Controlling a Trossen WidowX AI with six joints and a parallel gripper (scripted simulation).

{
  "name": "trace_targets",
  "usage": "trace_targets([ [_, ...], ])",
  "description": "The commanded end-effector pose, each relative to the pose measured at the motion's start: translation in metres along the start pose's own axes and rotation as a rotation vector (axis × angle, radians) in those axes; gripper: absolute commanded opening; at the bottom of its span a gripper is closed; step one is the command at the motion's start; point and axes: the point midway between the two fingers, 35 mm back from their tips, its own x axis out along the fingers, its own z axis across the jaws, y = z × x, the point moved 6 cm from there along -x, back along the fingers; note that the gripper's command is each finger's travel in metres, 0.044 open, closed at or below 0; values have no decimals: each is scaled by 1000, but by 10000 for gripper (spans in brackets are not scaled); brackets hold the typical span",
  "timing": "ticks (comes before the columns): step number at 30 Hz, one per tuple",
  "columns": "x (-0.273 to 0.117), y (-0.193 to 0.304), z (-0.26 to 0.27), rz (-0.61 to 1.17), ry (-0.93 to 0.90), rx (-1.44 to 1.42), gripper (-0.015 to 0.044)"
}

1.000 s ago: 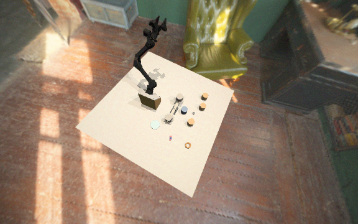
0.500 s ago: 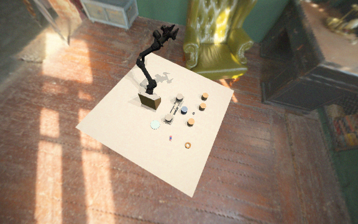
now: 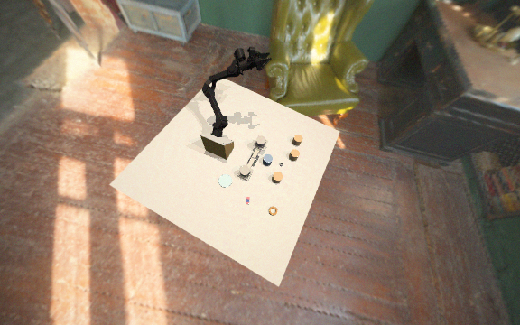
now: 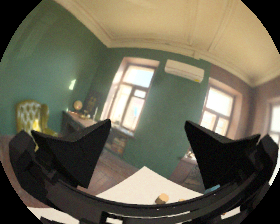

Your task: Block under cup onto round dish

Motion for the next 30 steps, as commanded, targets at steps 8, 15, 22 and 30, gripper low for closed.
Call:
trace_targets([
  [8, 13, 58, -82, 276, 216, -171, 440],
  [15, 5, 90, -134, 455, 333, -258, 440],
  [22, -15, 120, -186, 655, 429, -302, 440],
  [30, -54, 153, -242, 894, 503, -274, 440],
])
